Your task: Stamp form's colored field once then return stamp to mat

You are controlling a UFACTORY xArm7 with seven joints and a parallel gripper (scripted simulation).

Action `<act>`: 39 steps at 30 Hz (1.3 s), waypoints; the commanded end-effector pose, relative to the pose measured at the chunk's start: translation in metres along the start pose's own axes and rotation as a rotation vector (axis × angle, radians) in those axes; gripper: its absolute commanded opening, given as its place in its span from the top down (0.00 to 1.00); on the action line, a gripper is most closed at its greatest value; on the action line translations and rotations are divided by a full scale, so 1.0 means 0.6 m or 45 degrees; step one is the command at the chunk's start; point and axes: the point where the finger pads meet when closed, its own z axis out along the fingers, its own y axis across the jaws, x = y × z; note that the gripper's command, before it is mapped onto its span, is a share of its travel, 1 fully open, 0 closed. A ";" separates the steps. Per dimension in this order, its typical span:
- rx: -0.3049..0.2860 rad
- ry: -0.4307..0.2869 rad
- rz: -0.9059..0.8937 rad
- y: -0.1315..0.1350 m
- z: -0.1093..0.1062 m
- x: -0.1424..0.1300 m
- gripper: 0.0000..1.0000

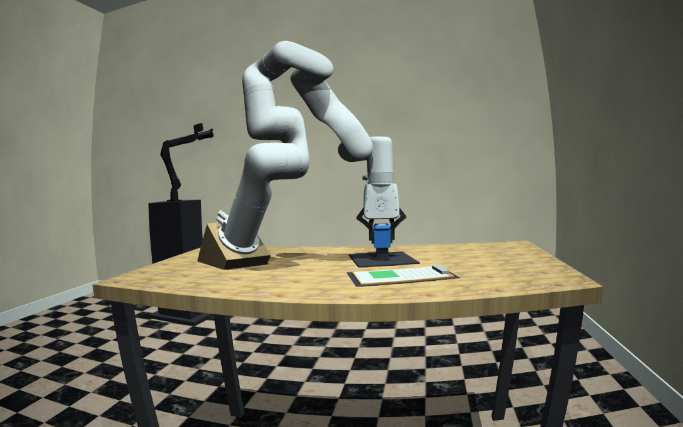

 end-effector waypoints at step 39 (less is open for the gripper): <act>-0.003 0.002 -0.001 0.001 -0.068 0.001 0.72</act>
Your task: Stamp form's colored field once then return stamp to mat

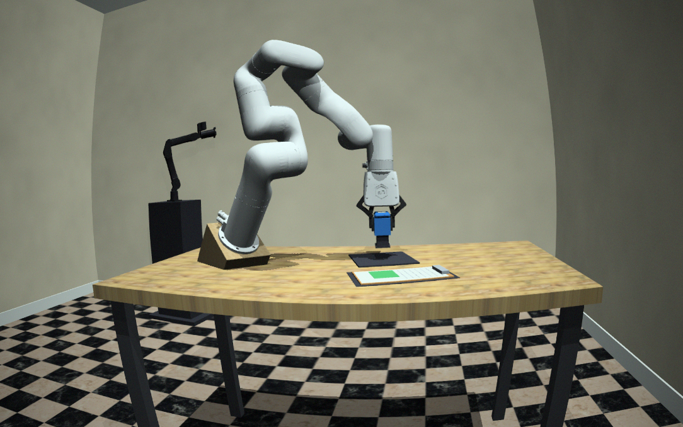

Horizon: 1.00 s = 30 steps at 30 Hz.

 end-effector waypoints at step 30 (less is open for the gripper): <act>-0.001 0.000 -0.187 -0.009 -0.011 -0.425 0.72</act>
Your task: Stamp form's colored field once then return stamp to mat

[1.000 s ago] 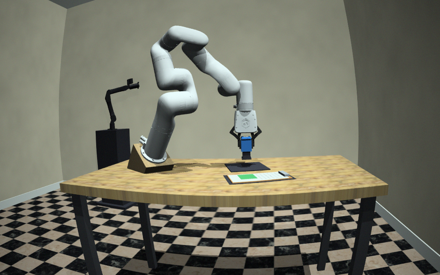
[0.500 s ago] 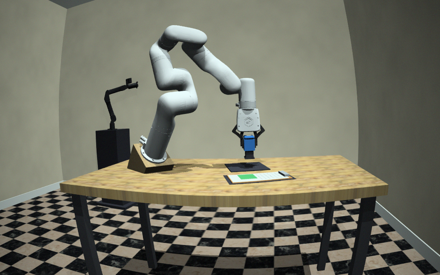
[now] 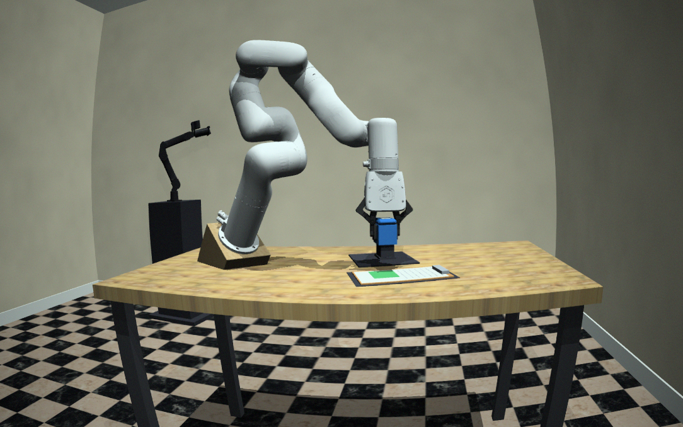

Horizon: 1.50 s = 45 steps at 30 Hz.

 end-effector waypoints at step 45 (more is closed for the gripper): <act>-0.019 0.023 -0.021 -0.021 -0.006 -0.098 0.72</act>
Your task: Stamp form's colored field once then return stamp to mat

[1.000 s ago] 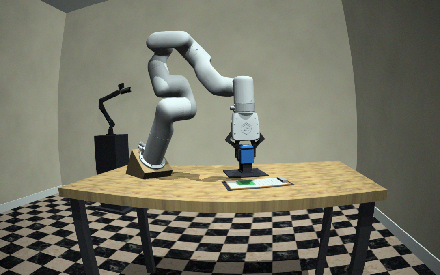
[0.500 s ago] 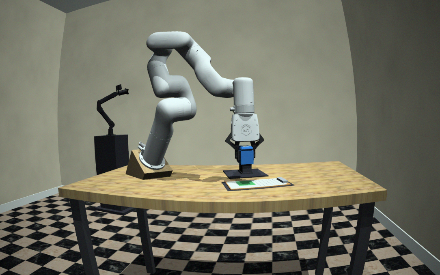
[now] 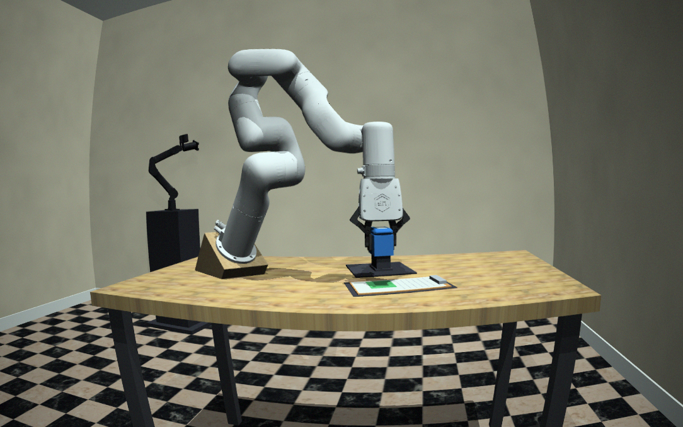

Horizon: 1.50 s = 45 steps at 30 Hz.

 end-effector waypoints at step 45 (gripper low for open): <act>-0.004 -0.001 0.000 0.002 0.091 0.001 0.72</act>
